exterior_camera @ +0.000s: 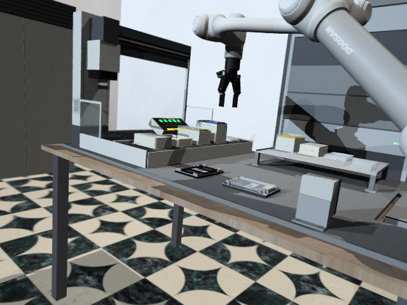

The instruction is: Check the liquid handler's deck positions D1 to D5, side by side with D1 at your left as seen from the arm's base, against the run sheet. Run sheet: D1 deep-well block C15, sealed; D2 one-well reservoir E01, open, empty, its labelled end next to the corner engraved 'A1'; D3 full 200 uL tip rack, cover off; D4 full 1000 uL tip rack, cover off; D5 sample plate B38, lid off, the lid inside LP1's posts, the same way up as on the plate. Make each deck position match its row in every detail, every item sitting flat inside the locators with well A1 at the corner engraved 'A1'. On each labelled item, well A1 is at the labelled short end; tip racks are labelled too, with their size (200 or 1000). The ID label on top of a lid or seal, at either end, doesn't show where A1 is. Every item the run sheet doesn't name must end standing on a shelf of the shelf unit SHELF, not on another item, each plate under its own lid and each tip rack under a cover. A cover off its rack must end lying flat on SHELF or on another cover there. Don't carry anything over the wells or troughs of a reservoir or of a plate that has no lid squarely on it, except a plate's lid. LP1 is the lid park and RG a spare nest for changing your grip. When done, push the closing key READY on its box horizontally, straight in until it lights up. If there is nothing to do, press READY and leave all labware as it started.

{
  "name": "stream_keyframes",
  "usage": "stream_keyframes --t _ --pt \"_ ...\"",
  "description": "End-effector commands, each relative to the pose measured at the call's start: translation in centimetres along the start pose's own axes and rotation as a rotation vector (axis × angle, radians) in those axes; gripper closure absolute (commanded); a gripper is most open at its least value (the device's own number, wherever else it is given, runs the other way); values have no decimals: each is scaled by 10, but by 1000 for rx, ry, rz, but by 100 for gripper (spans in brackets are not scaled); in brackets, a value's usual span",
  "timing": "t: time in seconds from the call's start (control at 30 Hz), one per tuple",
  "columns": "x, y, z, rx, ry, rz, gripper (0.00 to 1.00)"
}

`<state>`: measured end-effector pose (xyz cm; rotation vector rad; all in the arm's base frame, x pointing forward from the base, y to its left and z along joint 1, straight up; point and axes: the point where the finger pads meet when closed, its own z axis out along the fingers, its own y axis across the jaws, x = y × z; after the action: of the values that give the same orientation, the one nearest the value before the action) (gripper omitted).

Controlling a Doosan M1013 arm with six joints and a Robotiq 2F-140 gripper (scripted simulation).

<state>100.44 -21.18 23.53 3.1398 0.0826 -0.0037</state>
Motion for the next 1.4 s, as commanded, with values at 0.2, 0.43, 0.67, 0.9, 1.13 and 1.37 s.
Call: stream_keyframes --t 0.2,0.43,0.67,0.9,1.13,1.37 --pt "0 0 27 0 3 0 21" --pt "0 0 36 0 3 0 21" --pt "0 0 36 0 3 0 21" --pt "0 0 36 0 3 0 21" --pt "0 0 36 0 3 0 21" --pt "0 0 36 0 3 0 21"
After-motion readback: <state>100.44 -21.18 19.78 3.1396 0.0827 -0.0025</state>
